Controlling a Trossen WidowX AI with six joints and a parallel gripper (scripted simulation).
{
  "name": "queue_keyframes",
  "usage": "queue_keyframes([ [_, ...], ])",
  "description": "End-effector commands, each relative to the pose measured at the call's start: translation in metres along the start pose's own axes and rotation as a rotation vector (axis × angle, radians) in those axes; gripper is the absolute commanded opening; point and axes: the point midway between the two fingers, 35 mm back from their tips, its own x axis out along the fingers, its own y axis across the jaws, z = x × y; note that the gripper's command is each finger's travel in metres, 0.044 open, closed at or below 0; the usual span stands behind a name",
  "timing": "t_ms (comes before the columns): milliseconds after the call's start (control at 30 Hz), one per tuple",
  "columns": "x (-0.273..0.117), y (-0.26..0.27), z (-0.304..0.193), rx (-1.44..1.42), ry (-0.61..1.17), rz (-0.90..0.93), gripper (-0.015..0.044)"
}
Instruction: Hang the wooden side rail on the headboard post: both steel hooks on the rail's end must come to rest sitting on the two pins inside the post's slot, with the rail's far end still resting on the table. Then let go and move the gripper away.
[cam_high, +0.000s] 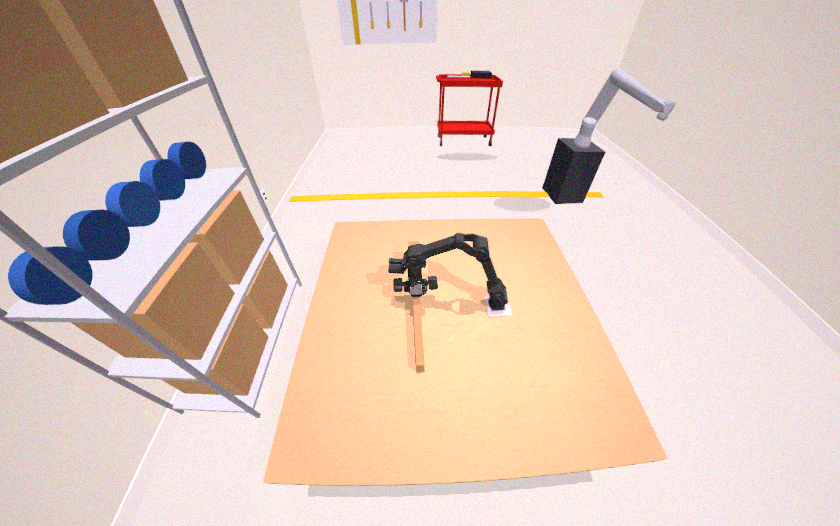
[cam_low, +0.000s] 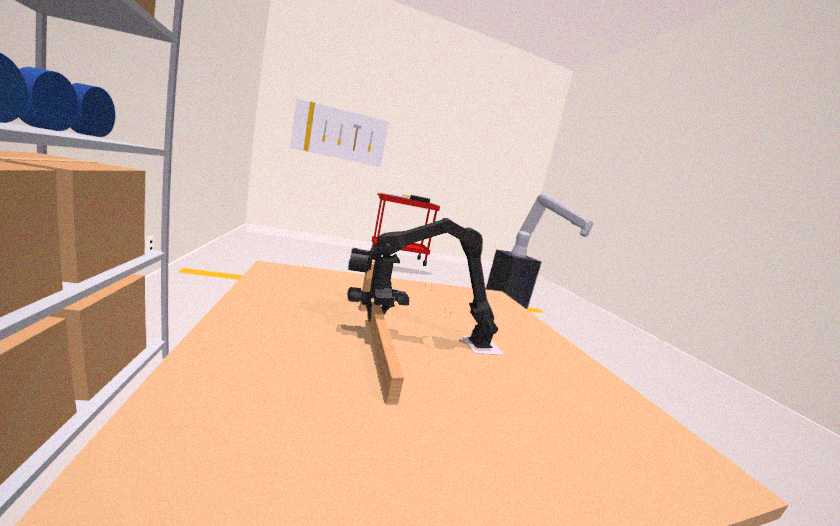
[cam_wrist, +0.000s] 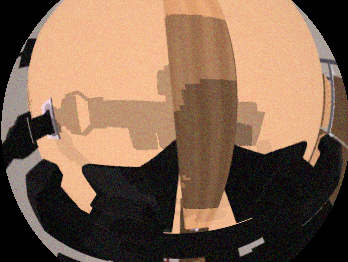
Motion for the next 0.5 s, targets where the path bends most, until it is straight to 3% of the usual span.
queue_keyframes([
  [0,-0.0069,-0.0018,0.0004,-0.007,-0.002,-0.017,0.0],
  [467,-0.0092,-0.0017,0.0004,-0.007,-0.002,-0.017,0.0],
])
